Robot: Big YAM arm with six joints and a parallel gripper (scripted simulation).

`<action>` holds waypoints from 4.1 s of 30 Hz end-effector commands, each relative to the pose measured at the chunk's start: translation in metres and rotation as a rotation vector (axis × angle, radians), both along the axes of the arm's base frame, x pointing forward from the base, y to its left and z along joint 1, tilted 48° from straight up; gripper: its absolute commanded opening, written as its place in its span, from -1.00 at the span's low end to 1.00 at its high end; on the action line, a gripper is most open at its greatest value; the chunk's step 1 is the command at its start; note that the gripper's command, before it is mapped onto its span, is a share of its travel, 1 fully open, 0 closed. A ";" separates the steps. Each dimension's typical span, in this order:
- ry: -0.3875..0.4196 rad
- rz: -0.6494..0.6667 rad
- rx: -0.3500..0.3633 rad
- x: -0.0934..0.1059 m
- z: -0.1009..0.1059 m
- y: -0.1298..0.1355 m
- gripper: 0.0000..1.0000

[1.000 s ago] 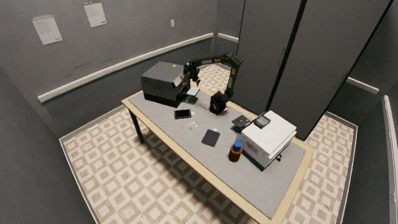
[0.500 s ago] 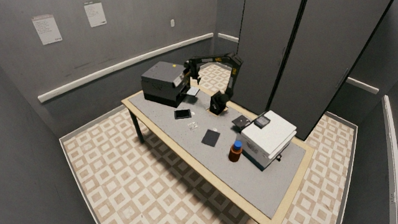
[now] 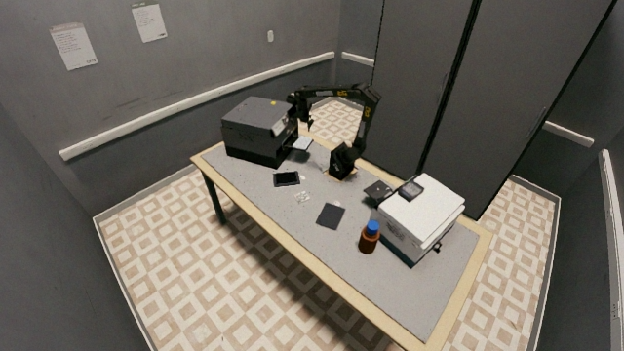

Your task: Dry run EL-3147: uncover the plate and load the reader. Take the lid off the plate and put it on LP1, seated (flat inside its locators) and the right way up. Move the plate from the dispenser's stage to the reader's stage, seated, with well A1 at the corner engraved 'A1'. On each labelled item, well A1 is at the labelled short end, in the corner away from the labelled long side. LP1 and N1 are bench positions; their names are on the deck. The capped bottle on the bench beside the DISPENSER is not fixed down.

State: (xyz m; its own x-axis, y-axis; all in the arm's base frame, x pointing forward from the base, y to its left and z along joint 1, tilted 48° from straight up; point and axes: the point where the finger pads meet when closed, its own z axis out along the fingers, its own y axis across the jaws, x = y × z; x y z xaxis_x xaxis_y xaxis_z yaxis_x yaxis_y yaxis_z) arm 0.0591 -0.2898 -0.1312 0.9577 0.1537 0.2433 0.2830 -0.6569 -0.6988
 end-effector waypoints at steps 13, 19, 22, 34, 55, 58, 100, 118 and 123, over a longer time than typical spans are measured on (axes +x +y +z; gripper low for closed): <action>0.010 -0.028 0.005 -0.005 0.010 0.006 1.00; -0.027 0.004 -0.029 0.001 0.011 -0.004 -1.00; -0.109 0.098 -0.020 0.015 0.025 0.009 -1.00; -0.317 0.295 -0.023 0.045 0.055 0.027 -1.00; -0.694 0.652 -0.071 0.088 0.097 0.049 -1.00; -0.729 0.682 -0.058 0.085 0.097 0.055 -1.00; -1.502 1.396 -0.112 0.144 0.170 0.128 -1.00; -1.822 1.670 -0.135 0.158 0.197 0.164 -1.00; -1.929 1.737 -0.123 0.158 0.203 0.181 -1.00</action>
State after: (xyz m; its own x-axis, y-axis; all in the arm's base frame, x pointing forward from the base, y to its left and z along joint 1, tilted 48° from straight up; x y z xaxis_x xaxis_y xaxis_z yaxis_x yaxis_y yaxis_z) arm 0.2172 -0.1215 0.0669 -0.9276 0.2952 0.2287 0.3675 0.6123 0.7001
